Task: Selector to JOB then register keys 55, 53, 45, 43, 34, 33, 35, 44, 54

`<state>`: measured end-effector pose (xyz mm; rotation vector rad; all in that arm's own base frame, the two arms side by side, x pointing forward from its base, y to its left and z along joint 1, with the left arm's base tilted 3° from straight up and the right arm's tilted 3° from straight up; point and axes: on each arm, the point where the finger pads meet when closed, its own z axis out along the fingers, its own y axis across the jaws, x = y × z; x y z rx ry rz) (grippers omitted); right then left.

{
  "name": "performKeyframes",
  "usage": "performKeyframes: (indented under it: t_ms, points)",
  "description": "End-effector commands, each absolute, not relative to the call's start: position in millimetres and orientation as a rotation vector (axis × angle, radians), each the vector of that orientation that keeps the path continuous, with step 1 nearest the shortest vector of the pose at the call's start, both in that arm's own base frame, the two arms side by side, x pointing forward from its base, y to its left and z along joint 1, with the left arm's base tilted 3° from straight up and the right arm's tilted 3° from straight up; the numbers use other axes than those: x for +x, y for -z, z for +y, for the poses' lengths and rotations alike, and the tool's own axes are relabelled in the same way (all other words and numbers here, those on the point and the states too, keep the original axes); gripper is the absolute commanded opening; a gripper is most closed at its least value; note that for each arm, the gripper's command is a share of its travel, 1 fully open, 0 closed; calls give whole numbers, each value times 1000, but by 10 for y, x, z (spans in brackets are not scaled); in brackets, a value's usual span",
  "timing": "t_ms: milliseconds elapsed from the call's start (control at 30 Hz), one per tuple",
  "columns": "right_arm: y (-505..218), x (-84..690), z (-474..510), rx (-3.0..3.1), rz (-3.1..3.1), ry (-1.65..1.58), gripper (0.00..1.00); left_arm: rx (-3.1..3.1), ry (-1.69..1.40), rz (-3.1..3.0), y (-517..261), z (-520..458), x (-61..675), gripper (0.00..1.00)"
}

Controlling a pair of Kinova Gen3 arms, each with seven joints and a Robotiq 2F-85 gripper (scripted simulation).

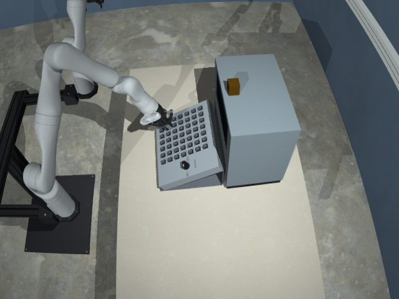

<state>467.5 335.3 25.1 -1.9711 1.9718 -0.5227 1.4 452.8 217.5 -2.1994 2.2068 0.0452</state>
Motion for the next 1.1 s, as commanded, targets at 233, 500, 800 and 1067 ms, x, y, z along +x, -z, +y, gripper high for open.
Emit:
performKeyframes:
  t_ms: [233, 500, 800, 1067]
  points:
    - [-172, 4726, 3355, -1969, 1971, 522, 99, -2198, -47, 2206, -2182, 4531, 13, 1000]
    - [-81, 4773, 3350, -1969, 1971, 522, 99, -2198, -47, 2206, -2182, 4531, 13, 1000]
    - [-74, 4776, 3350, -1969, 1971, 522, 99, -2198, -47, 2206, -2182, 4531, 13, 1000]
    - [-74, 4776, 3350, -1969, 1971, 522, 99, -2198, -47, 2206, -2182, 4531, 13, 1000]
